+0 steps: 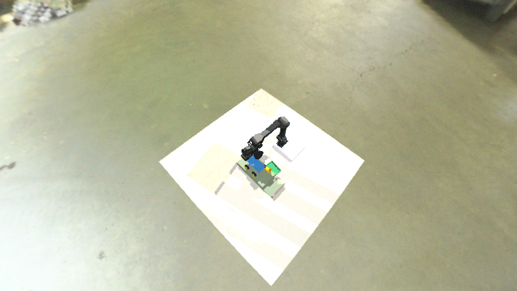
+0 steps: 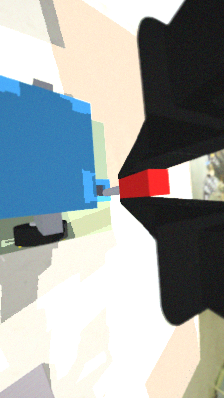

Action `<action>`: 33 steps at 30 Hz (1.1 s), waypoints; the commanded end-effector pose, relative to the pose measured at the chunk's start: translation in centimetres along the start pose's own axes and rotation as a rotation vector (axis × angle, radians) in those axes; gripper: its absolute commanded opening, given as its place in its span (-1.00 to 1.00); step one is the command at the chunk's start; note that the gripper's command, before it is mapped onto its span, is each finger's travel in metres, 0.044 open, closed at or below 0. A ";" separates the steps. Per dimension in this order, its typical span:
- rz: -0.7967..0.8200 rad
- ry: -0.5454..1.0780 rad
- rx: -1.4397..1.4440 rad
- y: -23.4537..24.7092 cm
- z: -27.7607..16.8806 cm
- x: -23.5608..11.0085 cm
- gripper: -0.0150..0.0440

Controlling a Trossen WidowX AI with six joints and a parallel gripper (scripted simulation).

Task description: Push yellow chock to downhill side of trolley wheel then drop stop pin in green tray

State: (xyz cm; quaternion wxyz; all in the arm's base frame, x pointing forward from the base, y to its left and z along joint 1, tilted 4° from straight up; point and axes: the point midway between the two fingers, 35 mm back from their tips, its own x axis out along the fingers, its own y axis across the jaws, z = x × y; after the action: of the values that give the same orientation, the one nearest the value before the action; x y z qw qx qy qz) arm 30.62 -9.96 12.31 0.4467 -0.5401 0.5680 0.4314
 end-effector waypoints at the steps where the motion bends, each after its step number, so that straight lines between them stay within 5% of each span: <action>1: -0.010 0.007 0.005 -0.1 -0.2 -0.5 -0.49; 33: -0.010 0.010 0.005 -0.1 -3.4 -0.4 -0.49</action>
State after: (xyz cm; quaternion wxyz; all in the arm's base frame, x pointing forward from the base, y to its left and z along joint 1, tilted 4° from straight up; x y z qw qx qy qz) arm 30.52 -12.95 13.18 0.4484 -0.5402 0.5700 0.4268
